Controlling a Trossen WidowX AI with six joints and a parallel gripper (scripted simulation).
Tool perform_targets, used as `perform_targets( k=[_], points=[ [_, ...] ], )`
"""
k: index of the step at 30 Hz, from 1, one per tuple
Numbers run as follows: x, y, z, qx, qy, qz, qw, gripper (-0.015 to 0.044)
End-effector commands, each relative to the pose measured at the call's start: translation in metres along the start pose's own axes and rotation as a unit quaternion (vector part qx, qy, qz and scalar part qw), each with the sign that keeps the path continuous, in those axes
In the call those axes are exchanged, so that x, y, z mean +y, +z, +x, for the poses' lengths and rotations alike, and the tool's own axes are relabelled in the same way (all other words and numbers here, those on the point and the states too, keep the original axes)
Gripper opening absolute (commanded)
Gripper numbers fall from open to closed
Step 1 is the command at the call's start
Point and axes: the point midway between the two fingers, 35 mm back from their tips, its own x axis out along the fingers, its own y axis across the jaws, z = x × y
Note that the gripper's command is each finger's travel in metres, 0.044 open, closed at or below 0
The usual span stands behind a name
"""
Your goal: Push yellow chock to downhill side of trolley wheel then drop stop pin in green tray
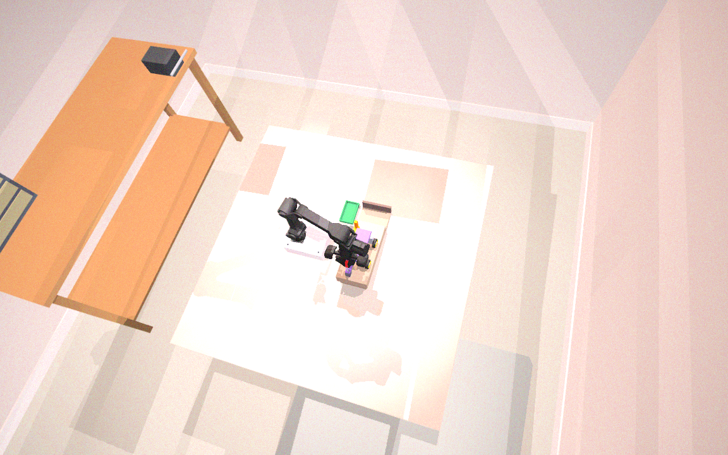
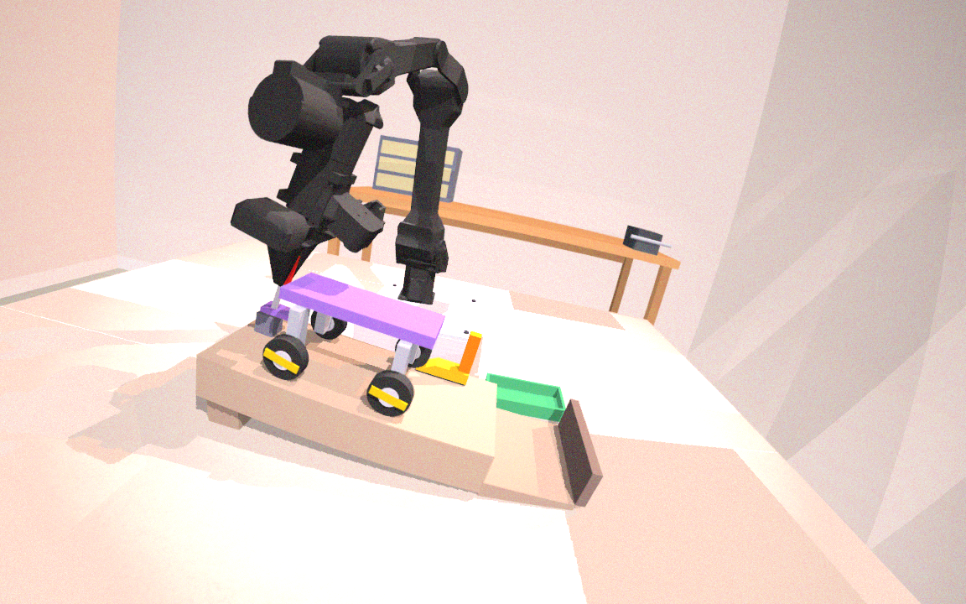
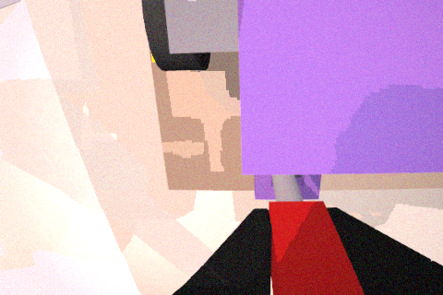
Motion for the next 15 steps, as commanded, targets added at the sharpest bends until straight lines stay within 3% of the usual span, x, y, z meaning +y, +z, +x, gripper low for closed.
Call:
perform_targets(
  k=[1, 15],
  points=[
    [-0.0002, -0.0016, -0.0051, 0.002, -0.003, 0.003, 1.0, 0.0],
    [-0.0003, -0.0027, -0.0135, 0.002, -0.003, 0.003, 1.0, 0.0]
  ],
)
